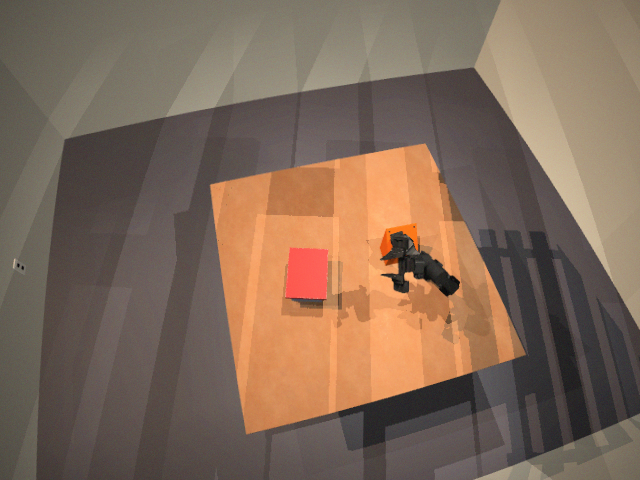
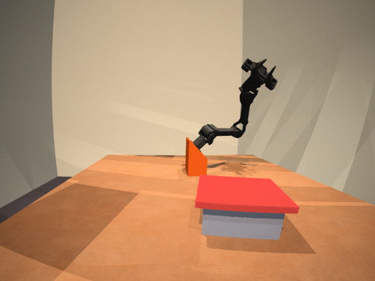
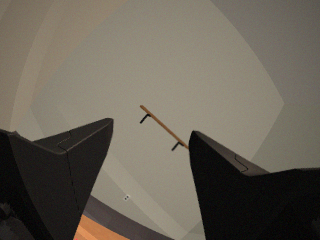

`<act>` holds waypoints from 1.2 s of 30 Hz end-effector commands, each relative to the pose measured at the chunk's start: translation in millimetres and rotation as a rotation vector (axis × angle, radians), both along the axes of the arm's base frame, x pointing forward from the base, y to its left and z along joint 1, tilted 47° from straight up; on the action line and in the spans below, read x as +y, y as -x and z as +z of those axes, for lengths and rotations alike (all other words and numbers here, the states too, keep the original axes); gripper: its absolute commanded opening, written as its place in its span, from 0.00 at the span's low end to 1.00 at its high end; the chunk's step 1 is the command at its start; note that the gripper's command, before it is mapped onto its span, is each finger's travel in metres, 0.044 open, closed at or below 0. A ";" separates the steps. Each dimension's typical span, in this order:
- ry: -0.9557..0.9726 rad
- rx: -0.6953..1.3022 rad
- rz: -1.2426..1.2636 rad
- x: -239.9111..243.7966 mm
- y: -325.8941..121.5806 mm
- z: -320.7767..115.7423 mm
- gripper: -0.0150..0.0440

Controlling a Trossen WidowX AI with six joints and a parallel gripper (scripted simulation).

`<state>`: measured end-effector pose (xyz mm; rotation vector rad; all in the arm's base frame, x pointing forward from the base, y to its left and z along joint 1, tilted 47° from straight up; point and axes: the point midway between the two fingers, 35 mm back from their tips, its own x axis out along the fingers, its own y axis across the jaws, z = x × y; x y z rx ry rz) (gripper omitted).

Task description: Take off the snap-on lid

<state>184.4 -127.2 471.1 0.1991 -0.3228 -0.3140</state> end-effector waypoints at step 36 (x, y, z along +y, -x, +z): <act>-2.336 0.342 -0.075 109.5 -111.1 -352.2 0.65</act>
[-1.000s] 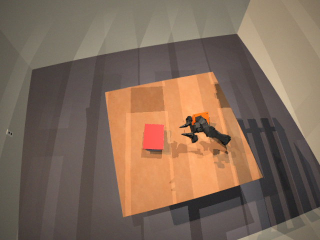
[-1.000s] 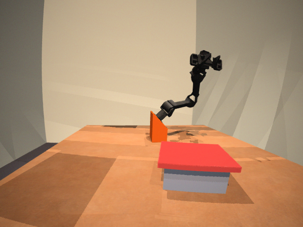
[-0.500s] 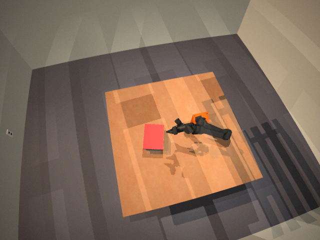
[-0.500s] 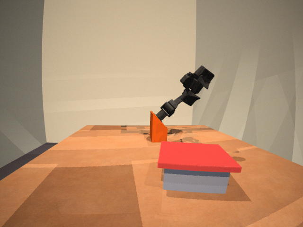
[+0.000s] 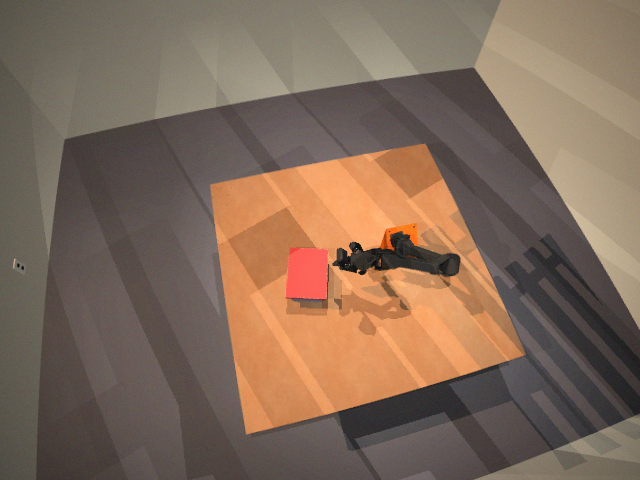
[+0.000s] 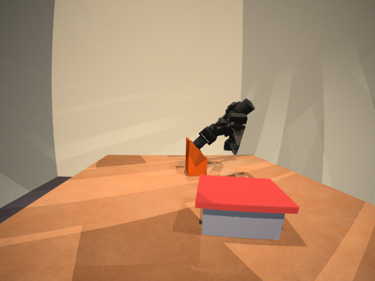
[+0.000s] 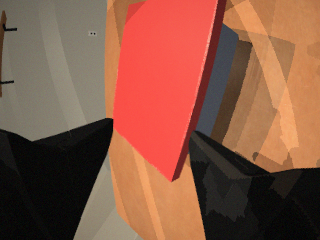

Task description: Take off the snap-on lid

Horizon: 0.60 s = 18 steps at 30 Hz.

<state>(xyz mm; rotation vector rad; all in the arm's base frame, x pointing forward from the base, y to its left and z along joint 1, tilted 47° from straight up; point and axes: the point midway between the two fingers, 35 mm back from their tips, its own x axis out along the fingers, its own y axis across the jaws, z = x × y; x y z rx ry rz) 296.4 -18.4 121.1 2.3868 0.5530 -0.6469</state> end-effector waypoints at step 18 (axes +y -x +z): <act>-0.017 0.016 -0.007 39.1 -6.6 -41.0 0.65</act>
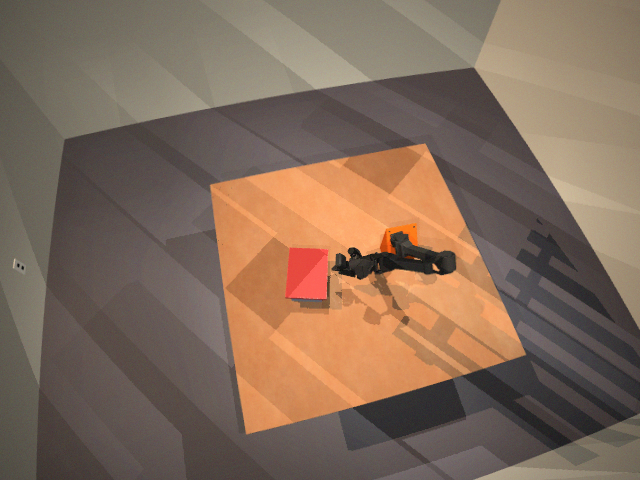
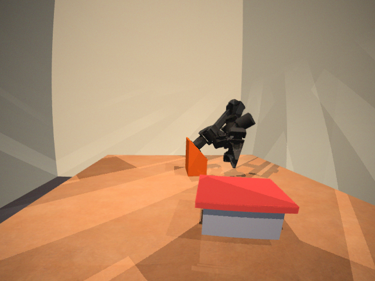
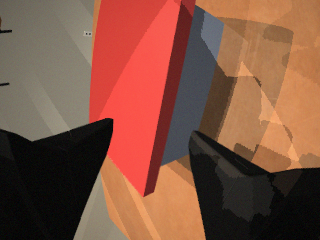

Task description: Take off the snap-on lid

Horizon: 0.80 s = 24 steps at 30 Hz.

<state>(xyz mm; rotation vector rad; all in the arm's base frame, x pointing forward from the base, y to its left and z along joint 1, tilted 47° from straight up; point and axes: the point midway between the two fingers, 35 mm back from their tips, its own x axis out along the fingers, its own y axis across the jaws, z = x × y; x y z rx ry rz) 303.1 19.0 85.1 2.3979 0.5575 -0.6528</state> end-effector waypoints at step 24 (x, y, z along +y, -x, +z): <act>-0.003 0.010 -0.004 9.4 -30.0 -23.3 0.65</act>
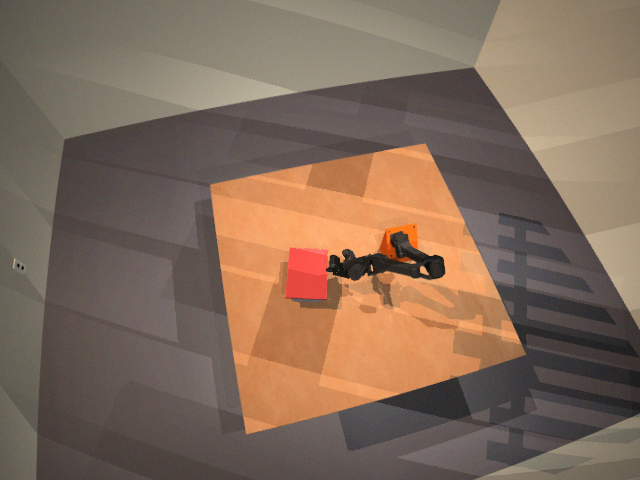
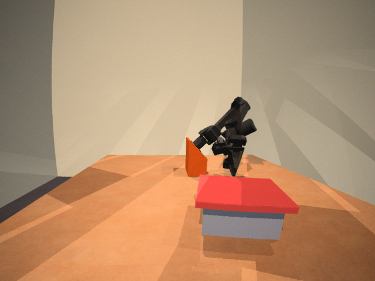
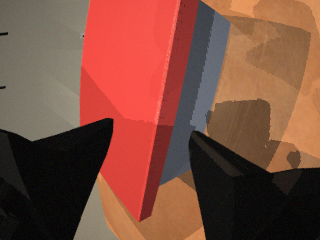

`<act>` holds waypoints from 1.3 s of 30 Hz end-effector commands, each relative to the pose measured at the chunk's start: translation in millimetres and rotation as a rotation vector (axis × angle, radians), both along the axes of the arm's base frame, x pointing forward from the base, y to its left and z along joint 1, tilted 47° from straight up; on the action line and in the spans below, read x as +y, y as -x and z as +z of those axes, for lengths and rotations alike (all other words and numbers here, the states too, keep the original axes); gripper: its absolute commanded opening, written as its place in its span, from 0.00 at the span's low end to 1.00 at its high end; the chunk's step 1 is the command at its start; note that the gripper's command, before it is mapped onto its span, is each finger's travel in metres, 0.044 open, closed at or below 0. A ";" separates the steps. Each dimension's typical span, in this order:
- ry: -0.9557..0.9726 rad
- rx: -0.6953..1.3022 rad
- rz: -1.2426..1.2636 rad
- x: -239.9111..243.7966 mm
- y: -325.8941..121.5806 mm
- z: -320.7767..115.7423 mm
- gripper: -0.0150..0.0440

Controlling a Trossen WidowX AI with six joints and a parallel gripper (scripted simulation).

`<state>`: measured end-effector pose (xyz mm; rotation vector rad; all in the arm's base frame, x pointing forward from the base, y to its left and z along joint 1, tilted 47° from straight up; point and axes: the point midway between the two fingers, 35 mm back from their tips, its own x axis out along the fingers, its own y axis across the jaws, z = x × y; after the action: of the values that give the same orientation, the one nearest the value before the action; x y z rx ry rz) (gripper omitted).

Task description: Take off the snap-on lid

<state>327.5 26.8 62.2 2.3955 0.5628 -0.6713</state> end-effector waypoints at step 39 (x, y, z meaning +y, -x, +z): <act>-0.006 -0.006 -0.004 9.7 -27.2 -20.6 0.25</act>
<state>353.7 36.1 40.9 2.3986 0.5588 -0.6662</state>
